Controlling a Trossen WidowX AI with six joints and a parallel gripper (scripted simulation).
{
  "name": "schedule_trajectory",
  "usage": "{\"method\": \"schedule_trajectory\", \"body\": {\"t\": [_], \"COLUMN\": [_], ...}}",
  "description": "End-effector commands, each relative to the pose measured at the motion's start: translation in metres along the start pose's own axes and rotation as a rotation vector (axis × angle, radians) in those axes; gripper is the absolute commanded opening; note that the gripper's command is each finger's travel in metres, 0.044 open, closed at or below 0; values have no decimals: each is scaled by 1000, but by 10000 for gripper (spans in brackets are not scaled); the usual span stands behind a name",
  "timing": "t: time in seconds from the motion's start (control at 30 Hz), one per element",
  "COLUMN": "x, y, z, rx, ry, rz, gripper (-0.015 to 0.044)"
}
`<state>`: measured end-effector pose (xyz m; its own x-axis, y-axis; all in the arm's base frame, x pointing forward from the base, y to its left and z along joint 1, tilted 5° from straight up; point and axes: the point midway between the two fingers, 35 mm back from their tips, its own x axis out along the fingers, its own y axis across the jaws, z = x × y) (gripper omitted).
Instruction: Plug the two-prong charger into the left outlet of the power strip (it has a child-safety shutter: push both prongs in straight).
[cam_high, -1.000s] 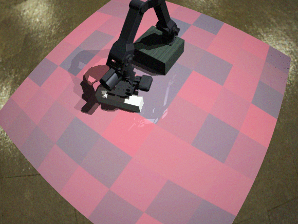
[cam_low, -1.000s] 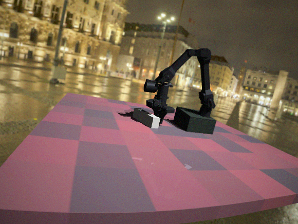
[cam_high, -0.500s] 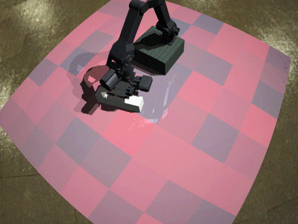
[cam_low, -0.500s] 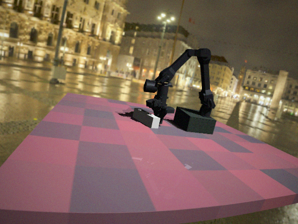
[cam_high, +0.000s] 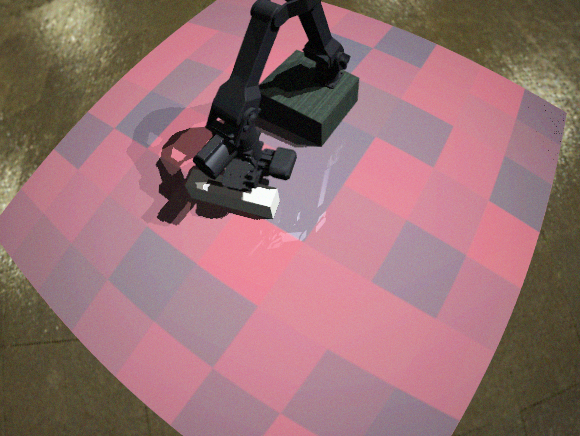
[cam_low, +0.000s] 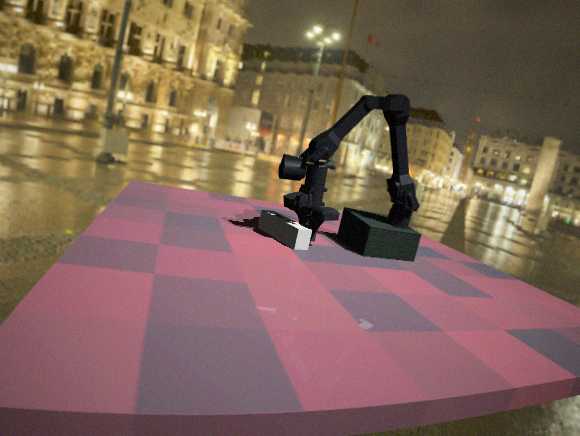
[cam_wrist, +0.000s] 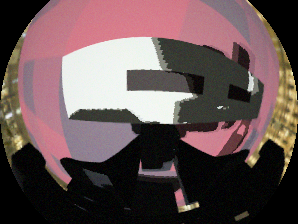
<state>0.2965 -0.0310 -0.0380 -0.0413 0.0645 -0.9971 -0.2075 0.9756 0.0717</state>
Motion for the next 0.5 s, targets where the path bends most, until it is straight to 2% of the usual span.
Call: {"method": "schedule_trajectory", "body": {"t": [0.0, 0.47], "x": [-1, -1], "y": [0, 0], "z": [2, 6], "rx": [4, 4], "ry": [-1, -1], "rz": [2, 2], "gripper": [0, 0]}}
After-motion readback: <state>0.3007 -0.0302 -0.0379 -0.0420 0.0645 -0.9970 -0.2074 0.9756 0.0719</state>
